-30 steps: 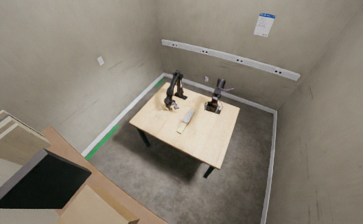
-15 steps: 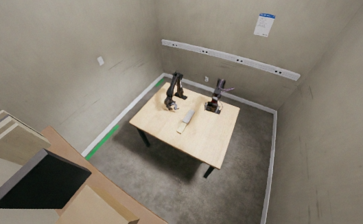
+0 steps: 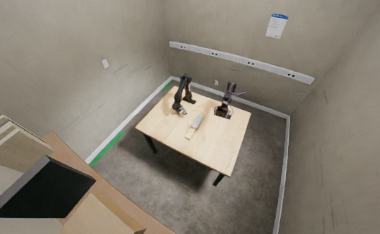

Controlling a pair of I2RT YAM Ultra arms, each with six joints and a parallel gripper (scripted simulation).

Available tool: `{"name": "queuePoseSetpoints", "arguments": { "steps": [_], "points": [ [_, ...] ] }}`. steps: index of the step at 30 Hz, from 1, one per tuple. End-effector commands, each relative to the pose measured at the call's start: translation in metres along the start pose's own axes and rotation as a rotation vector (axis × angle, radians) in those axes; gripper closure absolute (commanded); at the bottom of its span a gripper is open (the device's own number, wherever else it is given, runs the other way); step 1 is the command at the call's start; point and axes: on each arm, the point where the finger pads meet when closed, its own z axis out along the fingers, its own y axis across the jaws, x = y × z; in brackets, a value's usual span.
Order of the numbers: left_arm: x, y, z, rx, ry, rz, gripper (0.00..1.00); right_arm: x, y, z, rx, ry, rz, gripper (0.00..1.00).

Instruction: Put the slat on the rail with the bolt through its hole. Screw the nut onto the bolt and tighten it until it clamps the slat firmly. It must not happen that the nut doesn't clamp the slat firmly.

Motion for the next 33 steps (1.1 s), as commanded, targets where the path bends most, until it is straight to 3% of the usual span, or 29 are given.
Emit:
{"name": "queuePoseSetpoints", "arguments": {
  "steps": [1, 13, 33],
  "points": [
    [-0.0054, -0.0007, -0.0048, 0.007, -0.018, 0.002, 0.00, -0.0002, -0.0025, -0.0032, 0.013, -0.001, 0.000, 0.70],
    [-0.0054, -0.0007, -0.0048, 0.007, -0.018, 0.002, 0.00, -0.0002, -0.0025, -0.0032, 0.013, -0.001, 0.000, 0.87],
    [-0.0054, -0.0007, -0.0048, 0.007, -0.018, 0.002, 0.00, -0.0002, -0.0025, -0.0032, 0.013, -0.001, 0.000, 0.88]
  ]
}}
